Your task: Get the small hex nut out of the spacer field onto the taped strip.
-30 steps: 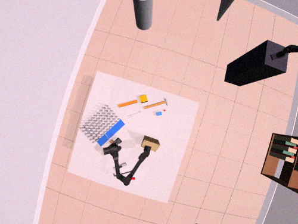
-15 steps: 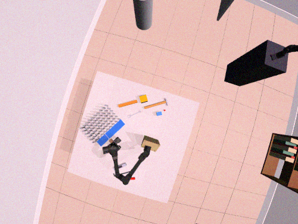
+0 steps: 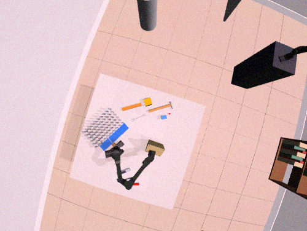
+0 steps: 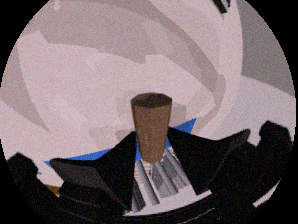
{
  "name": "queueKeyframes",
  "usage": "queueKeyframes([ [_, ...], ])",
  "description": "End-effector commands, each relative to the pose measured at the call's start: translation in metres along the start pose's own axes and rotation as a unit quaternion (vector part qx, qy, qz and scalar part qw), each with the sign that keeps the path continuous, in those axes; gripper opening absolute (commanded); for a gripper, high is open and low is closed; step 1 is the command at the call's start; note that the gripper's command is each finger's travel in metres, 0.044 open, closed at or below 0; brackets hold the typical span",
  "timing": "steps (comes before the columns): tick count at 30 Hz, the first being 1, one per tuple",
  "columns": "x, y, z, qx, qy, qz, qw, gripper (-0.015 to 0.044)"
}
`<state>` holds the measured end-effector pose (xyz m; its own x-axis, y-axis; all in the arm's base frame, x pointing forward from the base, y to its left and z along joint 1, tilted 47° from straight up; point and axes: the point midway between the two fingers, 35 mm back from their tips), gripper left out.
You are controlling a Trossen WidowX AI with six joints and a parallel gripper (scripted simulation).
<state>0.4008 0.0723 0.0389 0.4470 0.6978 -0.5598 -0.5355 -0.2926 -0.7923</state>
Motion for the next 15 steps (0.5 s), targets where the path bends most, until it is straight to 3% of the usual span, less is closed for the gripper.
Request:
queueKeyframes([
  [1,-0.0009,-0.0023,-0.0049,-0.003,0.002,-0.003,1.0,0.0],
  [15,0.0014,-0.003,-0.0134,-0.004,0.002,-0.003,1.0,0.0],
])
Point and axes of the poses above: the point midway between the two fingers, 35 mm back from their tips, its own x axis out along the fingers, its own y axis across the jaws, z = x × y, and after that the axes turned 4 degrees about x, right-handed
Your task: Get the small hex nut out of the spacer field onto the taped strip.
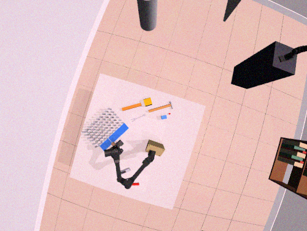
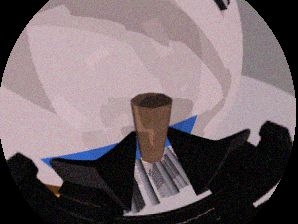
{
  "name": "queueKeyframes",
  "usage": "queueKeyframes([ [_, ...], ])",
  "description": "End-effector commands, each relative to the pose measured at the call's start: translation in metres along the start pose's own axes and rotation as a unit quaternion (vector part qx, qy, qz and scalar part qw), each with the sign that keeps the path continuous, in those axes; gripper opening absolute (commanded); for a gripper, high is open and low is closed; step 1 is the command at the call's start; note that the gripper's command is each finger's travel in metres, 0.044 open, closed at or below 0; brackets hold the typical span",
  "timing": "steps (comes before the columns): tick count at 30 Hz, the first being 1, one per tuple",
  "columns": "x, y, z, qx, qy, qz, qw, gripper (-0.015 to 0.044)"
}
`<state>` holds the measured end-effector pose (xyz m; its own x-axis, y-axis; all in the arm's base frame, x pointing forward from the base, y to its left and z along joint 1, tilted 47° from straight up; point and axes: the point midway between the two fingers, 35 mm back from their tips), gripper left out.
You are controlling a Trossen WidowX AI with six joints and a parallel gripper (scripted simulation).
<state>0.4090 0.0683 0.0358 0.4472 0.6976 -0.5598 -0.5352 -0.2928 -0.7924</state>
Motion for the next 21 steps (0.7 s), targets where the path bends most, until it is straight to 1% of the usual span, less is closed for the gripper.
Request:
queueKeyframes([
  [1,-0.001,-0.0023,-0.0049,-0.003,0.002,-0.003,1.0,0.0],
  [21,0.0021,-0.0085,-0.0073,-0.002,0.003,-0.003,1.0,0.0],
])
Point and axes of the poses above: the point midway between the two fingers, 35 mm back from their tips, its own x axis out along the fingers, its own y axis across the jaws, z = x × y, and after that the axes turned 4 degrees about x, right-handed
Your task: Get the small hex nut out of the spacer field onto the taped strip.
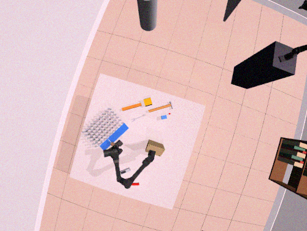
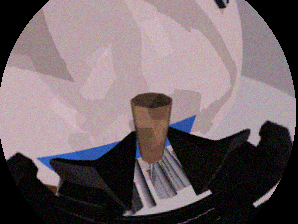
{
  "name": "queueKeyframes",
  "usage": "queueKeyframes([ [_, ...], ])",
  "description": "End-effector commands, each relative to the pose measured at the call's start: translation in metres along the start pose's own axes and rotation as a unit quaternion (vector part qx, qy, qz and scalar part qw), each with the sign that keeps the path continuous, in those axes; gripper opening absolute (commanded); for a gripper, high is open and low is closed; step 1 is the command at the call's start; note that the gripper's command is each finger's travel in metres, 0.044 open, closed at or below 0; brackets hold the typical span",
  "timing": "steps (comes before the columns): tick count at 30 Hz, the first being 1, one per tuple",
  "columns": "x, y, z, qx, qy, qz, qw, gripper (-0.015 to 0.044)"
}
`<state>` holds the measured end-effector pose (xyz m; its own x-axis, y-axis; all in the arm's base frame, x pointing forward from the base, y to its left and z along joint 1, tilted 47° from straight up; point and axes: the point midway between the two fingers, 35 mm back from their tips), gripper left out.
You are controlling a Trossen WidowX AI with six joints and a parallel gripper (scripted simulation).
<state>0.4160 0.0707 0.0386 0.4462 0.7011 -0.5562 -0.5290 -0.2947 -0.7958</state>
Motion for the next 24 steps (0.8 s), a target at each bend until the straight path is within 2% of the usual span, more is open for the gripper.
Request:
queueKeyframes([
  [1,-0.001,-0.002,-0.005,0.001,0.005,-0.001,1.0,0.0],
  [24,0.002,-0.004,-0.017,0.0,0.005,-0.001,1.0,0.0],
])
Point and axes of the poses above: the point midway between the two fingers, 35 mm back from their tips, its own x axis out along the fingers, its own y axis across the jaws, z = x × y, and after that the axes turned 4 degrees about x, right-handed
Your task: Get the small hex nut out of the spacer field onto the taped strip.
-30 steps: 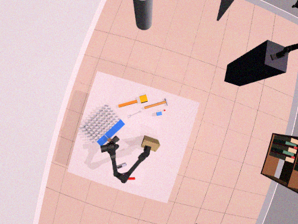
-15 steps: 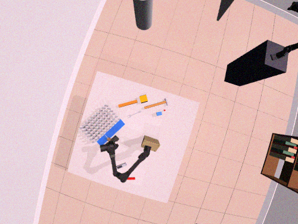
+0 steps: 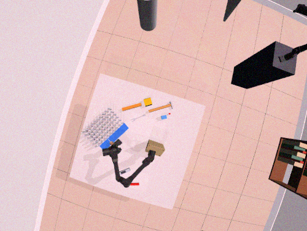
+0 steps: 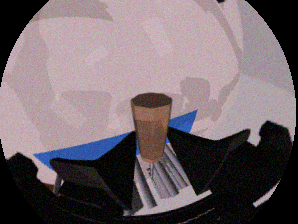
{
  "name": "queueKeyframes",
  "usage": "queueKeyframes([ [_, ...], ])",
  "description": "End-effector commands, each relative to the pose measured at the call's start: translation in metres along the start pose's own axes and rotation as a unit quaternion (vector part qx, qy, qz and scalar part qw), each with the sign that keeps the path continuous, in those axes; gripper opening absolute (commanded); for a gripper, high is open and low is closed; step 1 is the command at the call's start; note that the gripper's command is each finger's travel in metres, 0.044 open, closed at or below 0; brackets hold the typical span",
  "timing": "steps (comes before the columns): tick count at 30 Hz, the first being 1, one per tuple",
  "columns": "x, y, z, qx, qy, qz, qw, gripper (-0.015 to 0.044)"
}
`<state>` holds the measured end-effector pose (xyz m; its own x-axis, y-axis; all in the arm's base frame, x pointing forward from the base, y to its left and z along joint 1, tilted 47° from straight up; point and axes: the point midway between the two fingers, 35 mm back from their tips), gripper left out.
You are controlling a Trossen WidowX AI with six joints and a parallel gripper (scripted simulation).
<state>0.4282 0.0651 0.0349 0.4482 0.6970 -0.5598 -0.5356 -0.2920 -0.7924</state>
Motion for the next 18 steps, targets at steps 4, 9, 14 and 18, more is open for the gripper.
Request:
queueKeyframes([
  [4,-0.0007,-0.0029,-0.0061,-0.004,0.002,-0.003,1.0,0.0],
  [9,0.0001,-0.0034,-0.0086,-0.004,0.002,-0.003,1.0,0.0],
  [14,0.001,-0.0038,-0.0112,-0.004,0.002,-0.003,1.0,0.0],
  [18,0.0015,-0.0039,-0.0123,-0.005,0.002,-0.003,1.0,0.0],
])
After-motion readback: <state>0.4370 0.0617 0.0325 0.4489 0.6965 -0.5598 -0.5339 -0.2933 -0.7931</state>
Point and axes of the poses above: the point midway between the two fingers, 35 mm back from their tips, its own x axis out along the fingers, its own y axis across the jaws, z = x × y, and after that the axes turned 4 degrees about x, right-handed
